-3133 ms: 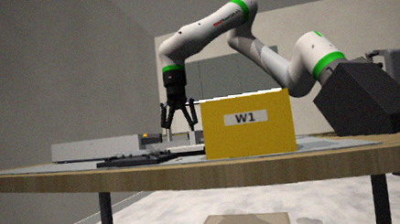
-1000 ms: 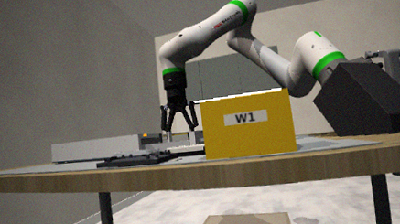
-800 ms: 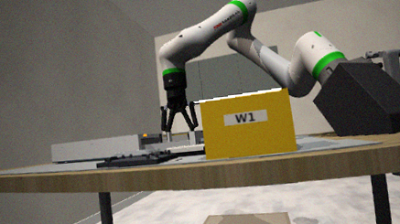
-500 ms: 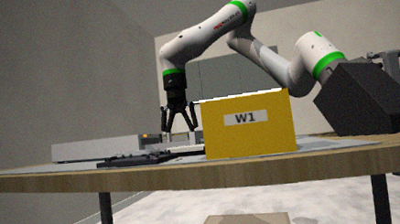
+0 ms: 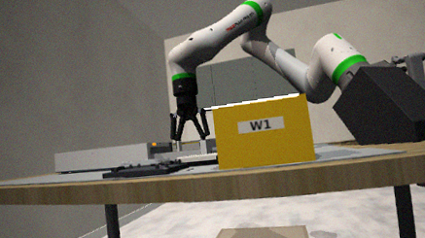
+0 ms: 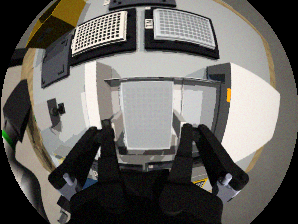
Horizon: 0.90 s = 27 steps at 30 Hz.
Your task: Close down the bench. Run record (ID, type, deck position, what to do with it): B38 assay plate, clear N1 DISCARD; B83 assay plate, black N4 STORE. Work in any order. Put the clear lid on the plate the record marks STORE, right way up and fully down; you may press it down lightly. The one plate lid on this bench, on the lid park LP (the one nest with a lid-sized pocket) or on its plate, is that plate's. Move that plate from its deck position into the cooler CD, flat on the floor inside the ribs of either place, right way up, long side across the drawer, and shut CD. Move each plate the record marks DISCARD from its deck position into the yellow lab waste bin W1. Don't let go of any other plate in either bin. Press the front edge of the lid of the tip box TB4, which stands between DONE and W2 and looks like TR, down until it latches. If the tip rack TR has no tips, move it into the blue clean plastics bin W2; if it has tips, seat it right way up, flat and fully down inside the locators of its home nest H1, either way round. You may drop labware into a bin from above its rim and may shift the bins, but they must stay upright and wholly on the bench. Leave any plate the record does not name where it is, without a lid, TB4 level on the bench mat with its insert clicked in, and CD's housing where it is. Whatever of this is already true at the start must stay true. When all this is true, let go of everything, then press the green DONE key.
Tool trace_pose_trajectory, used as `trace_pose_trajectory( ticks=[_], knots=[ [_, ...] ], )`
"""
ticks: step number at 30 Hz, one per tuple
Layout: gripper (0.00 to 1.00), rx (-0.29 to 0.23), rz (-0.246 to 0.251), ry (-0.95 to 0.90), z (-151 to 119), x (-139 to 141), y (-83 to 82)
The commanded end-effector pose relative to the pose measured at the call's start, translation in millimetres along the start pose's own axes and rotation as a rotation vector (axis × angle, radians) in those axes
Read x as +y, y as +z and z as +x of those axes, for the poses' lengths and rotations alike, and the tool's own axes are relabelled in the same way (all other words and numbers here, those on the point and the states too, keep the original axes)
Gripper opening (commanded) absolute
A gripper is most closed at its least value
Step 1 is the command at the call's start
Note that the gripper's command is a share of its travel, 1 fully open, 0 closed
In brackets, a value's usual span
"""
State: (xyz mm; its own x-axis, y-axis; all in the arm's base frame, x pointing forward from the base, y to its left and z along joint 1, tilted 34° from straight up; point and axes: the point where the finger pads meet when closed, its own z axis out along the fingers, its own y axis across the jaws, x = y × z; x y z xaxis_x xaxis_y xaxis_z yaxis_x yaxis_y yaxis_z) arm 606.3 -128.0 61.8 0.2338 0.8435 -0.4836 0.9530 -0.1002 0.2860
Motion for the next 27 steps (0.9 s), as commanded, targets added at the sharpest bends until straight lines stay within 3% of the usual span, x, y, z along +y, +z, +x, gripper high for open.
trace_pose_trajectory(
  ticks=[1,27],
  knots=[
    [0.0,0.0,0.001,0.0,0.1,0.2,0.4],
    [0.0,0.0,0.001,0.0,0.1,2.5,0.4]
  ],
)
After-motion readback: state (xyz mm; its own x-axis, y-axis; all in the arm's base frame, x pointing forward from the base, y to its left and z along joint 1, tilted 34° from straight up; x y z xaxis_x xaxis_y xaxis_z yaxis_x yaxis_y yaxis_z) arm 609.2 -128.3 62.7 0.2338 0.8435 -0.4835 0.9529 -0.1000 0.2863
